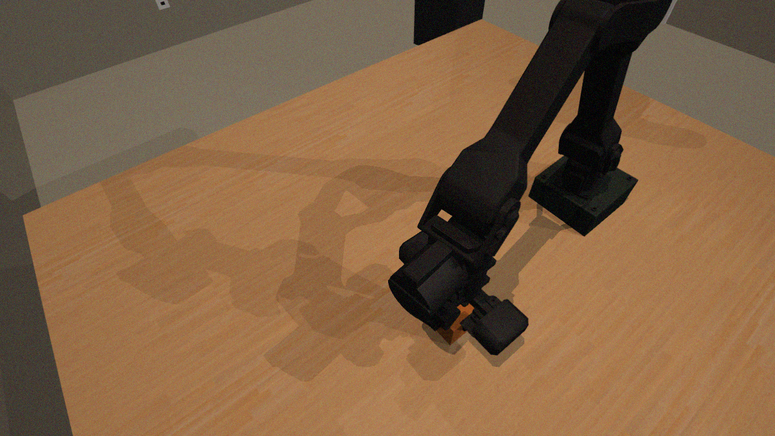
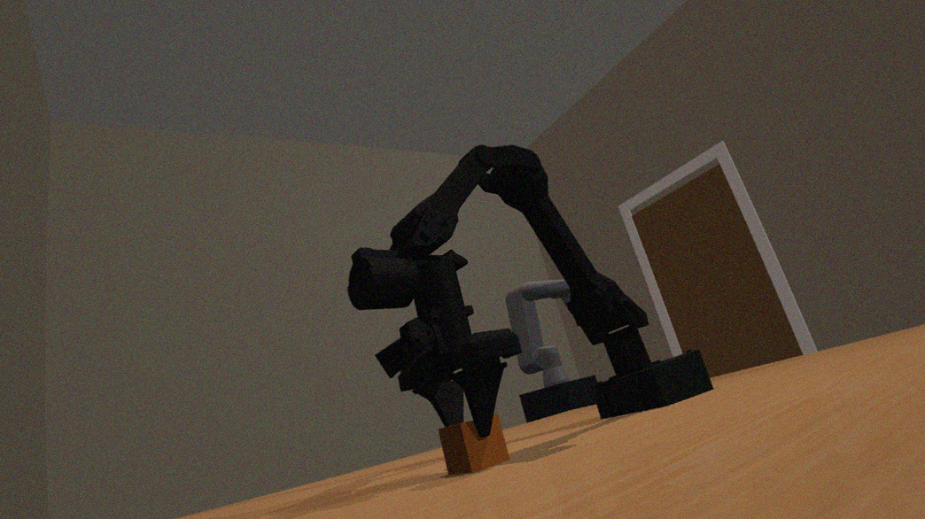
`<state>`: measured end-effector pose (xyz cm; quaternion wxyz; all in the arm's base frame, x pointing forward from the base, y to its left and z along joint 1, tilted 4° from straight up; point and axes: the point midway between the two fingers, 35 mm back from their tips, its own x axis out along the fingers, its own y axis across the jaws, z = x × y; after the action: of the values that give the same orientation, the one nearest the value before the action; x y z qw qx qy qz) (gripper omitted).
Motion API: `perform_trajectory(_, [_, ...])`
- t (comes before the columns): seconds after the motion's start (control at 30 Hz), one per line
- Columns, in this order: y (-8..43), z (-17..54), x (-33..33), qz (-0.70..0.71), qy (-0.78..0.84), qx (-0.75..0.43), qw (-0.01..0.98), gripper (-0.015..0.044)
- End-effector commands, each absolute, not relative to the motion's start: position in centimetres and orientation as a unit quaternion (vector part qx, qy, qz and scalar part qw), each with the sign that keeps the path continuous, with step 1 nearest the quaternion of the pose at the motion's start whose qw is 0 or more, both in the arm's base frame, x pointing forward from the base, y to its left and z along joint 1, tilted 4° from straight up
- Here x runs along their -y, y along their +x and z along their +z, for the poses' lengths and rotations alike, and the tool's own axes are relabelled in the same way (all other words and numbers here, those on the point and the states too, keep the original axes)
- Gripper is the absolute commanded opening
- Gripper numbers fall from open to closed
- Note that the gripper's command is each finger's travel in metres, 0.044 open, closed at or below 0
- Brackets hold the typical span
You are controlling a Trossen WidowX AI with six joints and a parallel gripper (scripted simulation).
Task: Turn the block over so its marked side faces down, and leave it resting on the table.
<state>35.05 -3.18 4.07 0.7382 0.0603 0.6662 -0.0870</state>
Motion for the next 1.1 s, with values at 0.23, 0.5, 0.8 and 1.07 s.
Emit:
perform_trajectory(0.23, [35.0,3.8,3.1,-0.084,0.060,-0.668,0.737,0.0163])
perform_trajectory(0.5, [35.0,3.8,3.1,-0.084,0.060,-0.668,0.737,0.0110])
perform_trajectory(0.8, [34.8,6.8,3.0,-0.083,0.060,-0.668,0.737,0.0000])
perform_trajectory(1.07, [34.8,6.7,3.0,-0.084,0.059,-0.659,0.745,0.0000])
